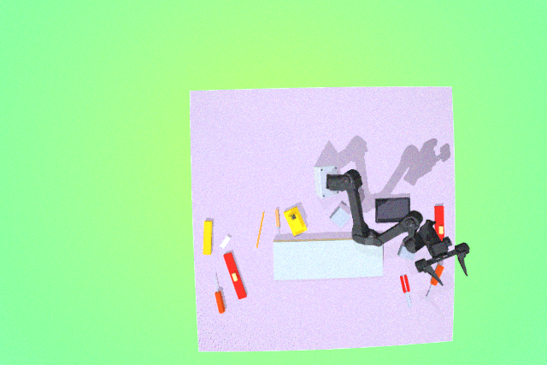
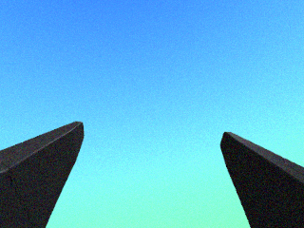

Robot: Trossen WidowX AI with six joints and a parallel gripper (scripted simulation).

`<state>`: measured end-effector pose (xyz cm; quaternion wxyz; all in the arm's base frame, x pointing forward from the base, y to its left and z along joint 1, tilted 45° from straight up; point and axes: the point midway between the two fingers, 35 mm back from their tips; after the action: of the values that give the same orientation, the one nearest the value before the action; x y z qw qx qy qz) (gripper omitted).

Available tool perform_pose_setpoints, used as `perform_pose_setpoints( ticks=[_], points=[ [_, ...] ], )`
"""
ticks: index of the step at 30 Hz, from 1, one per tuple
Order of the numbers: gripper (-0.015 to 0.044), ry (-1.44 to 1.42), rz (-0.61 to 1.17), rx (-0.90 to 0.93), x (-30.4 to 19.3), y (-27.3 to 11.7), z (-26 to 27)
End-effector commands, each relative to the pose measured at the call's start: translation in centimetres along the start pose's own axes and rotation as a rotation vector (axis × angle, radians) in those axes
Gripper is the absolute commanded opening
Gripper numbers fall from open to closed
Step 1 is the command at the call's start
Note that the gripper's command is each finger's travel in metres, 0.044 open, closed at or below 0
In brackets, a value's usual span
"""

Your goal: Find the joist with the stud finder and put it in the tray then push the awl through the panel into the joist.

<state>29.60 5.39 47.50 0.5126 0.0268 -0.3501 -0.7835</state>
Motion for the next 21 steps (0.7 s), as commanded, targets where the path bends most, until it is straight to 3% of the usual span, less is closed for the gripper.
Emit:
perform_pose_setpoints(
  ticks=[1,12,21],
  points=[
    [0.0426,0.009,-0.003,0.006,0.2,-0.1,0.3],
    [0.044,0.601,-0.174,0.324,13.4,-5.6,11.0],
    [0.044,1.151,-0.336,0.513,26.9,-10.6,11.0]
  ],
)
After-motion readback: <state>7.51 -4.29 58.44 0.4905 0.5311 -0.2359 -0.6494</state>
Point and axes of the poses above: the point midway between the two fingers, 35 mm back from their tips, its own y axis out along the fingers, its own z axis across the jaws, x = y × z, and after that the axes turned 10 degrees about -y, right-handed
